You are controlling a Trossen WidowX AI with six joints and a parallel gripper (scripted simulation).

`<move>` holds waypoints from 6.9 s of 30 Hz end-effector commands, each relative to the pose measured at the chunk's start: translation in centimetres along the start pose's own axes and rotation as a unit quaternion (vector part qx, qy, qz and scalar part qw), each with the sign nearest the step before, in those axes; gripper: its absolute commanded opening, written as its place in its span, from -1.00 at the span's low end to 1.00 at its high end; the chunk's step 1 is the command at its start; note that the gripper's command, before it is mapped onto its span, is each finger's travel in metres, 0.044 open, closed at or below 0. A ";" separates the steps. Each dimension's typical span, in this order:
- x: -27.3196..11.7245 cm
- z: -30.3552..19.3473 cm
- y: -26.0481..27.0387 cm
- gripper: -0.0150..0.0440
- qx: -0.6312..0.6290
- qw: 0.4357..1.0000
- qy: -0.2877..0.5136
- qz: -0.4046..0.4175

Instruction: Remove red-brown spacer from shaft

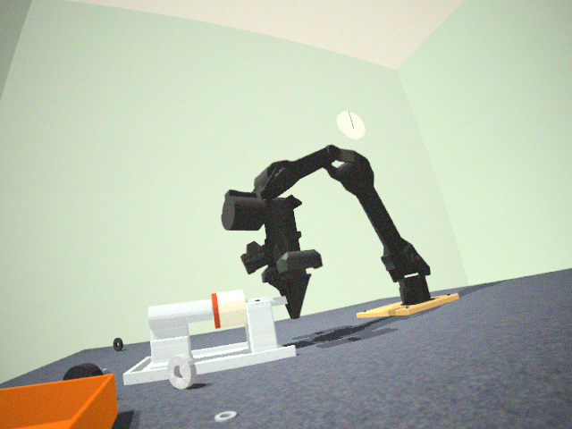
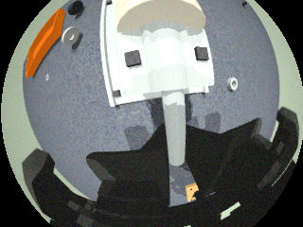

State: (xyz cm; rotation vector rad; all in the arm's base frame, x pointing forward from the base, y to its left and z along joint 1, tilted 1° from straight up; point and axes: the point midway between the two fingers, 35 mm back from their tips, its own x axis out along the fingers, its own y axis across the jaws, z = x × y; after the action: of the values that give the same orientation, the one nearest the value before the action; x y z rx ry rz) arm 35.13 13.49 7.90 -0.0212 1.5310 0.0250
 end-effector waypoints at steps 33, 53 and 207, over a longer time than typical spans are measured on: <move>0.0 -0.7 0.0 -0.49 0.000 1.000 0.003 0.001; 0.0 -0.9 0.0 -0.49 0.000 1.000 0.003 0.001; 0.0 0.4 0.0 -0.49 0.000 1.000 0.002 0.001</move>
State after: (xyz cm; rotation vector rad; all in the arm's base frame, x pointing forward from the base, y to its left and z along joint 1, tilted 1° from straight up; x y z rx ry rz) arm 35.04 13.49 7.92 -0.0185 1.5434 0.0264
